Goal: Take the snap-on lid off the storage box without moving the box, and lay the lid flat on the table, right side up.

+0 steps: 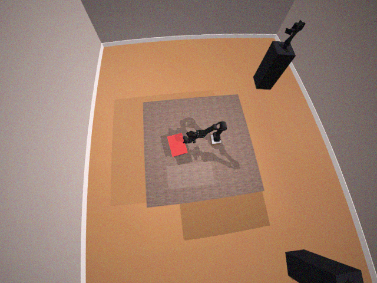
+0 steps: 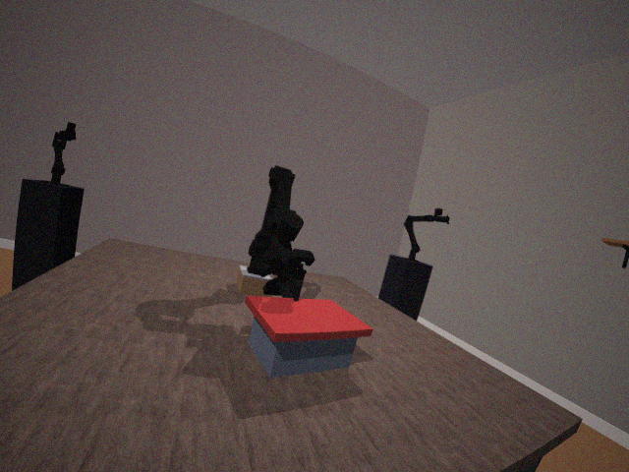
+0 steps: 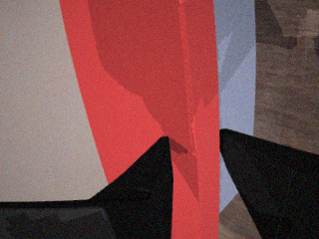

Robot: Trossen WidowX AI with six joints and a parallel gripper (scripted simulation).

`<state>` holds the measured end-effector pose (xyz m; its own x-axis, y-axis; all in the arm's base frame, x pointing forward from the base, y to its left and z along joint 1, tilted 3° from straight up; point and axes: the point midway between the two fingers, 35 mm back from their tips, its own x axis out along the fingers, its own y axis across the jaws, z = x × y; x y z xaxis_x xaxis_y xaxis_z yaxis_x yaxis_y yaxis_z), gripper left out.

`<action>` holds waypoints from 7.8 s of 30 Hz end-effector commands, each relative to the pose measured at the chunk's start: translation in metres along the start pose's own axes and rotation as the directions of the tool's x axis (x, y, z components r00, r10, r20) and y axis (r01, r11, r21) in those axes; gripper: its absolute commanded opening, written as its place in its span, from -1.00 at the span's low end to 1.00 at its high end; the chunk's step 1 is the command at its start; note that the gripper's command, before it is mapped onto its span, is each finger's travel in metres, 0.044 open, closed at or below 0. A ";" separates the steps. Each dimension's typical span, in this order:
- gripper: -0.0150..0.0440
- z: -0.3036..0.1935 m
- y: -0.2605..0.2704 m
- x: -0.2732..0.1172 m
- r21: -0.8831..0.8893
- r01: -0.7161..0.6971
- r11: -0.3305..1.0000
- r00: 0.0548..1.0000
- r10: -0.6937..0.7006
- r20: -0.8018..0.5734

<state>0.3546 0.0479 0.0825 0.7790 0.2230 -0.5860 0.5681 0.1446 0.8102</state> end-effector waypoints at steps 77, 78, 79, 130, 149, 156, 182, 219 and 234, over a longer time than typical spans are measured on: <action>-0.49 0.000 0.010 -0.005 0.001 -0.005 1.000 1.000 0.005 0.000; -0.49 0.000 0.010 -0.005 0.001 -0.005 1.000 1.000 0.005 0.000; -0.49 0.000 0.010 -0.005 0.001 -0.005 1.000 1.000 0.005 0.000; -0.49 0.000 0.013 -0.002 0.001 -0.005 1.000 1.000 0.005 0.000; -0.49 0.000 0.022 -0.010 0.001 -0.009 1.000 1.000 0.009 0.004; -0.49 0.000 0.030 -0.015 0.001 -0.009 1.000 1.000 0.009 0.004; -0.49 0.000 0.063 -0.029 0.001 -0.010 1.000 1.000 0.010 0.004; -0.49 0.000 0.101 -0.059 0.001 -0.010 1.000 1.000 0.010 0.004; -0.49 0.000 0.116 -0.071 0.001 -0.010 1.000 1.000 0.010 0.004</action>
<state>0.3644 0.0489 0.2046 0.7700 0.2177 -0.5998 0.5826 0.1435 0.8000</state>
